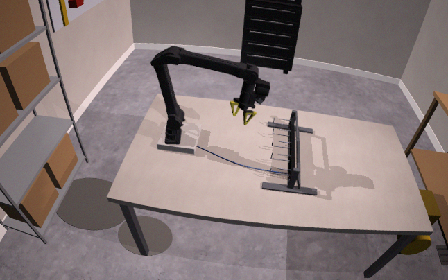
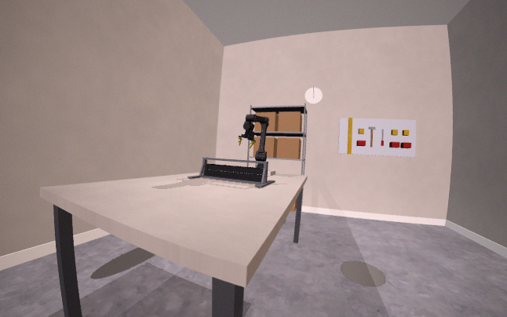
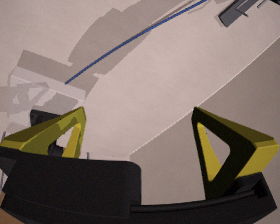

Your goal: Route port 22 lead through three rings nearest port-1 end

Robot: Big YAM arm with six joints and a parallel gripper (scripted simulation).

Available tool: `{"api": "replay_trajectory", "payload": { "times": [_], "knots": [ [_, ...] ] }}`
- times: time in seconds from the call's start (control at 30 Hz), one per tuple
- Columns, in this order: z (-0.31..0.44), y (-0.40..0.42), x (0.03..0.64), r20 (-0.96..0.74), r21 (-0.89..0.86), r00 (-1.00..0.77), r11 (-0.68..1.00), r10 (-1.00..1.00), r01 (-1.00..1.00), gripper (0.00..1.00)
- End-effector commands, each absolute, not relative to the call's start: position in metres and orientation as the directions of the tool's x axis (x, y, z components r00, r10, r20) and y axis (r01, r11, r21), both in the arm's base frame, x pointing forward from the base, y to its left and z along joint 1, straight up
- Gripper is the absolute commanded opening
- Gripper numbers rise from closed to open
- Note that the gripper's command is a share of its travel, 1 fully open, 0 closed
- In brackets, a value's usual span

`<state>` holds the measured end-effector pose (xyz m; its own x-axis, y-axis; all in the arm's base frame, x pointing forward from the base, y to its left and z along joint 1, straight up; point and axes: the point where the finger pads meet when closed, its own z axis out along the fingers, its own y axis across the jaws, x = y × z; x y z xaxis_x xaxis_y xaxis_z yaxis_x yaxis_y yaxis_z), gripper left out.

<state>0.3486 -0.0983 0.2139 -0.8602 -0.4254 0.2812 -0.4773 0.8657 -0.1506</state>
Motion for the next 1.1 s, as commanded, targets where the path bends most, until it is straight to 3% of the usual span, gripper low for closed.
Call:
{"api": "replay_trajectory", "payload": {
  "times": [0.0, 0.63, 1.07],
  "knots": [
    [0.217, -0.099, 0.35, 0.274, -0.157, -0.863, 0.866, -0.425, -0.476, 1.0],
    [0.22, -0.097, 0.352, 0.251, -0.162, -0.859, 0.855, -0.446, -0.492, 1.0],
    [0.186, -0.072, 0.342, 0.178, -0.035, -0.554, 0.557, -0.813, -0.83, 1.0]
  ]
}}
